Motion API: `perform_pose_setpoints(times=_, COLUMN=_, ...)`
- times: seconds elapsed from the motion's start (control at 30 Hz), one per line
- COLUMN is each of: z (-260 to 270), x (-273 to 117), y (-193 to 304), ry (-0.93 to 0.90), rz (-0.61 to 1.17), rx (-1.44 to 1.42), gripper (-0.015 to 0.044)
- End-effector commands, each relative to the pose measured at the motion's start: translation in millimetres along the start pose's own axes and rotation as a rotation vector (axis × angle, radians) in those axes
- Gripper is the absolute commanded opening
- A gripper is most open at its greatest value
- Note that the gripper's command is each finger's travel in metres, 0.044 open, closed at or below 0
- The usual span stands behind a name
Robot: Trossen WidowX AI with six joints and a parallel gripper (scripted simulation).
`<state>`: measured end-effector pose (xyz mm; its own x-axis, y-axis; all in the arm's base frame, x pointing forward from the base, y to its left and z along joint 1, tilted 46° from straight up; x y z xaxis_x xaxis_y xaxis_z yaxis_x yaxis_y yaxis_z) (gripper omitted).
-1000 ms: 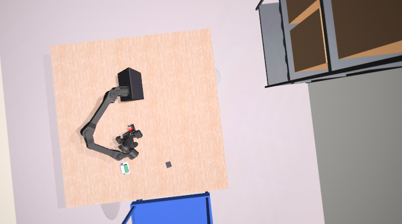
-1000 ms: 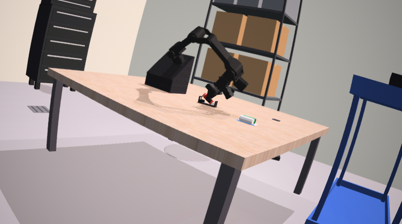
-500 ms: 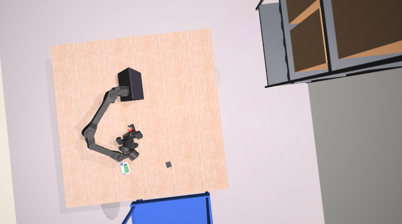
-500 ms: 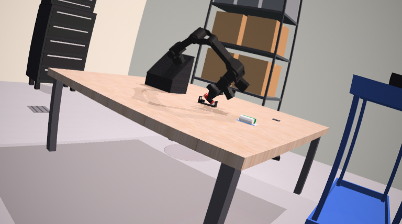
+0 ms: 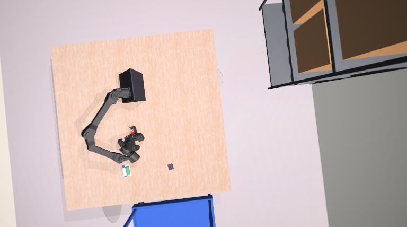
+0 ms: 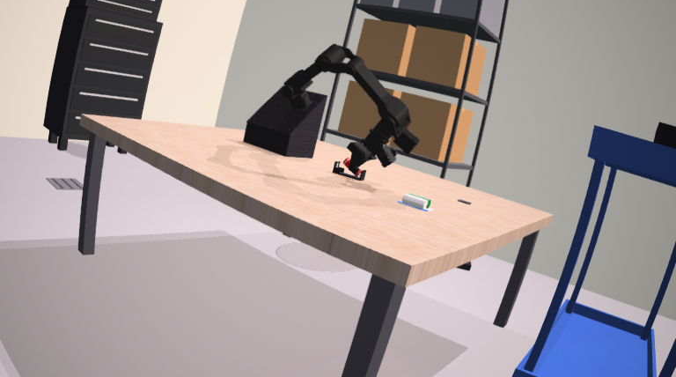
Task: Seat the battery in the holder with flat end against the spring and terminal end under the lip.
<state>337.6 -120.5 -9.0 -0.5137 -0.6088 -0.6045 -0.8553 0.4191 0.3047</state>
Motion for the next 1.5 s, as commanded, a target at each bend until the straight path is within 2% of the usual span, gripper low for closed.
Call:
perform_pose_setpoints(times=0.0, z=0.5, x=0.0, y=-2.1, ry=-0.014, rz=-0.027, rx=0.01, gripper=0.0084)
perform_pose_setpoints(times=1.47, z=-1.9, x=9.2, y=7.2, ry=-0.096, rz=-0.196, rx=-0.004, gripper=0.0084)
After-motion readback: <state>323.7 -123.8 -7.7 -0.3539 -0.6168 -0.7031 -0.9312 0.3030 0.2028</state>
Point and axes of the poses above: the point midway between the two fingers, 35 mm back from their tips, its own x axis out along the fingers, its own z axis across the jaws, y = z × x, the point moved 5 cm from there along -x, back along the fingers, and after that the axes turned 12 degrees about x, right-handed, at the moved point
